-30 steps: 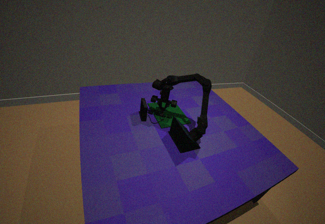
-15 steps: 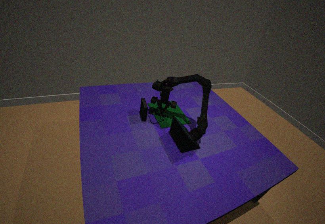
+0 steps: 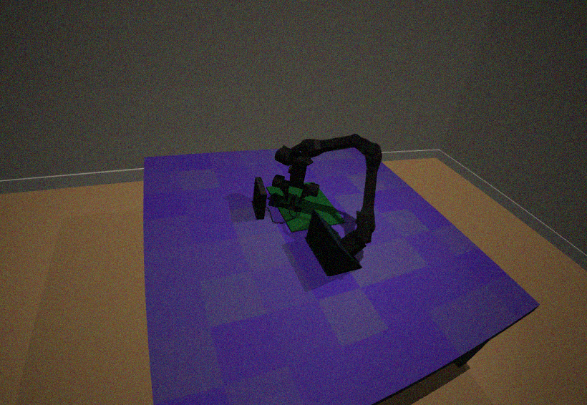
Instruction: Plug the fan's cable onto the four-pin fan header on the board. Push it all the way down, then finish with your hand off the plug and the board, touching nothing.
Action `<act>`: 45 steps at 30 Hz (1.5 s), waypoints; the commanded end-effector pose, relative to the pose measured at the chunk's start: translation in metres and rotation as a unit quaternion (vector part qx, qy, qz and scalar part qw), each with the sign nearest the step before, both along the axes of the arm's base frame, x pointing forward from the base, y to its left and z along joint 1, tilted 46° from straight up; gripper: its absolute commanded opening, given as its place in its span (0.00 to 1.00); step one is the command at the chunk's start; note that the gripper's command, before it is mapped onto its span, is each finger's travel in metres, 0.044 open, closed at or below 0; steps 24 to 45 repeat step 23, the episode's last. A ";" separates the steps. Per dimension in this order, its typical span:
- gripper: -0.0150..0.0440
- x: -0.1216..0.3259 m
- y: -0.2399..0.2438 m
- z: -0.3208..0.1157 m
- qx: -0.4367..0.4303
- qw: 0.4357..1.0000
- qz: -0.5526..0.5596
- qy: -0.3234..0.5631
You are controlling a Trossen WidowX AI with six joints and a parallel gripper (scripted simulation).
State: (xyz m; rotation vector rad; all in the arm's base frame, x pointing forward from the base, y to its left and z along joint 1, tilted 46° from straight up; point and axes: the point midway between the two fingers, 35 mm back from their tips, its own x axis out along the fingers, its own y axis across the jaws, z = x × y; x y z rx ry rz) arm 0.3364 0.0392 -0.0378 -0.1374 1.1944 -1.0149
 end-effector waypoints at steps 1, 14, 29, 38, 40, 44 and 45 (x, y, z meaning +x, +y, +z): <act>0.69 0.001 0.009 0.008 0.001 1.000 0.000 -0.001; 0.69 0.040 0.018 0.064 0.003 1.000 0.003 -0.001; 0.69 0.083 -0.021 0.101 -0.001 1.000 0.002 -0.002; 0.69 0.083 -0.021 0.101 -0.001 1.000 0.002 -0.002; 0.69 0.083 -0.021 0.101 -0.001 1.000 0.002 -0.002; 0.69 0.083 -0.021 0.101 -0.001 1.000 0.002 -0.002; 0.69 0.083 -0.021 0.101 -0.001 1.000 0.002 -0.002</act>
